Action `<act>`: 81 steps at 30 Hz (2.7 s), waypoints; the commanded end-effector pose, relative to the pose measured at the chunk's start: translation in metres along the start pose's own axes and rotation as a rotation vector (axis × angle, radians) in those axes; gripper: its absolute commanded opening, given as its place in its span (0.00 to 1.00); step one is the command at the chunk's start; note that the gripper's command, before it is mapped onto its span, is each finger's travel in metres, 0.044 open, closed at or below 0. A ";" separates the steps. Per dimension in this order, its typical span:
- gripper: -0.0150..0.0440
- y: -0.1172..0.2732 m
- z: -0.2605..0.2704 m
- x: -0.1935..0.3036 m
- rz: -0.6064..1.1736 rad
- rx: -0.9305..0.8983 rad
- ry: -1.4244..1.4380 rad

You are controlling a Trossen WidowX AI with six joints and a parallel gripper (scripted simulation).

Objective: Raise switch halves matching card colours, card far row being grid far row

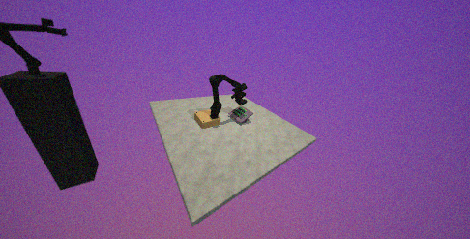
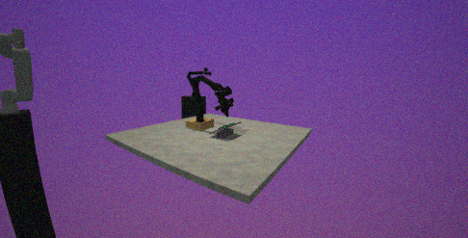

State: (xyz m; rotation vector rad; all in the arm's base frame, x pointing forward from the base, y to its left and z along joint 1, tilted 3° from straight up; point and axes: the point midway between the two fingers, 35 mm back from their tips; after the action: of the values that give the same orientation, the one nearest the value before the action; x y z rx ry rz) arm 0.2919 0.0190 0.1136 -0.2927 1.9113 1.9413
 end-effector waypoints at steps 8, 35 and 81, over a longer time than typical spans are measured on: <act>0.25 -0.037 -0.001 0.002 -0.019 -0.013 0.007; 0.25 -0.057 0.000 0.002 -0.019 -0.013 0.007; 0.25 -0.062 0.000 0.002 -0.019 -0.013 0.008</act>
State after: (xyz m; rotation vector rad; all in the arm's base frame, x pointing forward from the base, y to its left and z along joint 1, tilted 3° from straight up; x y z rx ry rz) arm 0.3151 0.0175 0.0569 -0.3153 1.8976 1.9390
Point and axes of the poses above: the point midway between the two fingers, 35 mm back from their tips, its own y axis back along the fingers, its own z axis across the jaws, x = y × z, and after that the axes turned 14 degrees about -y, right-handed
